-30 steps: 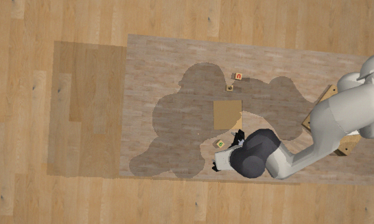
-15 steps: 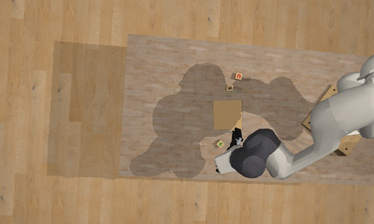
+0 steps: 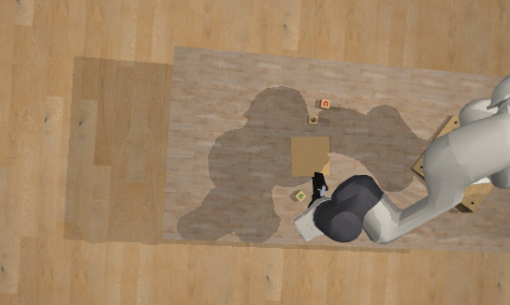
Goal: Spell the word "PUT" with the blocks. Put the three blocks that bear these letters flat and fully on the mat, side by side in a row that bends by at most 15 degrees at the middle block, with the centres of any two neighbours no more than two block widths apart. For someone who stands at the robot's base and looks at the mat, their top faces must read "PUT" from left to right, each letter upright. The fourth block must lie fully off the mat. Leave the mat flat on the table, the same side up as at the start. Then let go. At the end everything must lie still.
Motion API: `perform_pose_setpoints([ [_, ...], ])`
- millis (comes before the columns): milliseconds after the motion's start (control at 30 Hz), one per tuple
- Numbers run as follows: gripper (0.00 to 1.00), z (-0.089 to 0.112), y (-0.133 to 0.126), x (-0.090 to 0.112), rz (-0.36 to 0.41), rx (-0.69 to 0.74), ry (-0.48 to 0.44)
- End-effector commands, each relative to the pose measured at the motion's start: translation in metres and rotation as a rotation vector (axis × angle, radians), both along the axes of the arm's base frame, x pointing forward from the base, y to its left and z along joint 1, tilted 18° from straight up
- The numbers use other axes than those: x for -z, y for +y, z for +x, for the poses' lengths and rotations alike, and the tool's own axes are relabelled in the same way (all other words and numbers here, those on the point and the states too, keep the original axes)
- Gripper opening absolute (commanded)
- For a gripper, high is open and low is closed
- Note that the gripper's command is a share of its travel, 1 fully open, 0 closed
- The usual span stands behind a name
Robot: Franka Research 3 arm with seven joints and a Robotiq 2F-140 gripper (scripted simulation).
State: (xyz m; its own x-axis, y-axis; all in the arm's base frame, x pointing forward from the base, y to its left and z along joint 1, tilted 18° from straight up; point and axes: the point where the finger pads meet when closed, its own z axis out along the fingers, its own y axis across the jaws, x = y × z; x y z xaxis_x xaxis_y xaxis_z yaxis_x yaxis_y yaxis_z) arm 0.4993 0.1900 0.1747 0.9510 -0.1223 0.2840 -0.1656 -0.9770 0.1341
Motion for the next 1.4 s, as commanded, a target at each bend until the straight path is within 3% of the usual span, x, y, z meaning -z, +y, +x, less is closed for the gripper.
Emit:
perform_pose_setpoints([
  [0,1.0,-0.0008,-0.001,0.0,-0.036,-0.118,0.021],
  [1367,1.0,-0.0025,-0.002,0.0002,-0.18,-0.644,0.118],
])
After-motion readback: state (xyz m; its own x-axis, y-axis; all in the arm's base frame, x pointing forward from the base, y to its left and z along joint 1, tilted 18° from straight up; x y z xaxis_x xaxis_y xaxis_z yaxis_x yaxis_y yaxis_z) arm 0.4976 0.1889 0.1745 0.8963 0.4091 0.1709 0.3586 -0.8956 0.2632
